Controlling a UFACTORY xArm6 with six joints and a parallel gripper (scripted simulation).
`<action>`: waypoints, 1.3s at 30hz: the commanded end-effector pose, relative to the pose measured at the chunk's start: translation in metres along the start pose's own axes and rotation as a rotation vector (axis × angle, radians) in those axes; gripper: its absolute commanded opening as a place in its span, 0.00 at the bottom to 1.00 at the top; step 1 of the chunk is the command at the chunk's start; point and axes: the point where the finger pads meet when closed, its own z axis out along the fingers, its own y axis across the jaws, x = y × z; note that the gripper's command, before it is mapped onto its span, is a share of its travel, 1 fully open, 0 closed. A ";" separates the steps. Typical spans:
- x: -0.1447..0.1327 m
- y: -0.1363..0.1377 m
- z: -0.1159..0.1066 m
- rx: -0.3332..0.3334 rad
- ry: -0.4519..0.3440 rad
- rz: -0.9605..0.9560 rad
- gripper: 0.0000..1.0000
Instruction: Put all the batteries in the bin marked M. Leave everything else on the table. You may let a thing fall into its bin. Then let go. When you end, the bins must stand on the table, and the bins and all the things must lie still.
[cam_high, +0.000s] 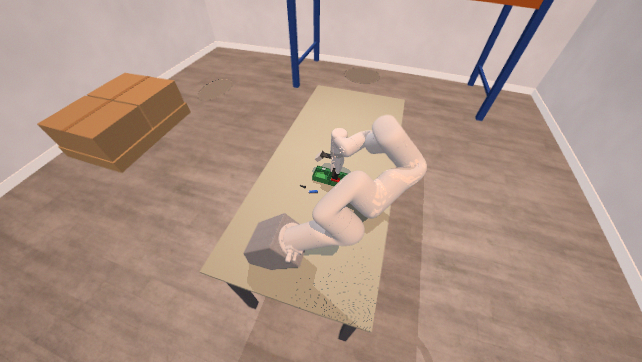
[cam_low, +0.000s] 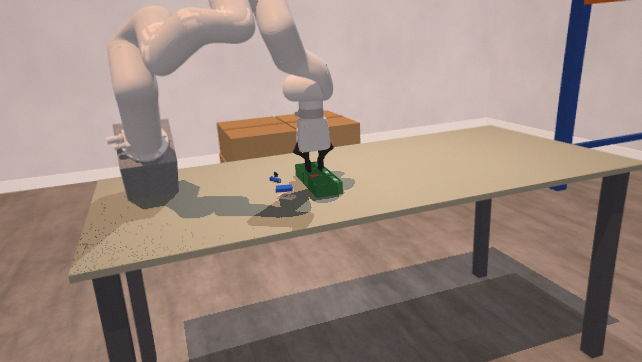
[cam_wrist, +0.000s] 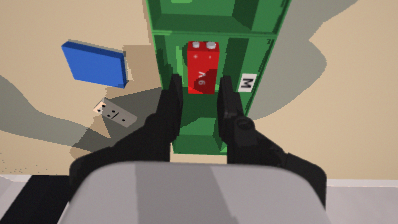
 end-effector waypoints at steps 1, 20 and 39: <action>0.000 0.001 -0.008 -0.003 0.001 0.001 0.33; 0.041 -0.051 -0.025 -0.002 0.000 -0.350 0.28; 0.094 -0.117 -0.033 -0.002 0.001 -0.458 0.28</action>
